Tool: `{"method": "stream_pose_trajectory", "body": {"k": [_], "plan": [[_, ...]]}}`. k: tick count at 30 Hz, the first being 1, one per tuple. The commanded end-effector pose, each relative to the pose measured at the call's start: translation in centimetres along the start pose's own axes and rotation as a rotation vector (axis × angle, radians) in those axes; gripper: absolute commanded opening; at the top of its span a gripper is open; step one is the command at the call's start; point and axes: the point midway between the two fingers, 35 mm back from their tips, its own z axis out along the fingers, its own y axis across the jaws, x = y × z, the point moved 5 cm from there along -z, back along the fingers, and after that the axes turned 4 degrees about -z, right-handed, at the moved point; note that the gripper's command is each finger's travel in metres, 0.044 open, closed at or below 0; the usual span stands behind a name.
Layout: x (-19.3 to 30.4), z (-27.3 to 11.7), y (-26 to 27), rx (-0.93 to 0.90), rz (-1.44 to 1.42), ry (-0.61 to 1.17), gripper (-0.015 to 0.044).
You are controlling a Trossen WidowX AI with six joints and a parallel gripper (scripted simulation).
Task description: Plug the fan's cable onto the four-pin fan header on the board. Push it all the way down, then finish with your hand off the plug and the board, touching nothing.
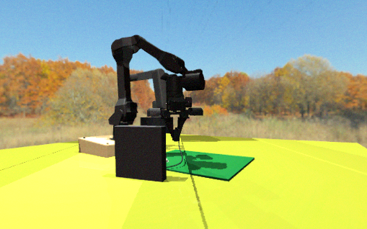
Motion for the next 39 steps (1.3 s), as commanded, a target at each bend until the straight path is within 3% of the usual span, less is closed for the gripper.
{"method": "stream_pose_trajectory", "body": {"k": [1,39], "plan": [[-0.2,-0.1,-0.2,0.004,-0.045,0.007,0.0000],[-7.1,-0.1,-5.4,0.006,-1.350,0.008,0.0000]]}}
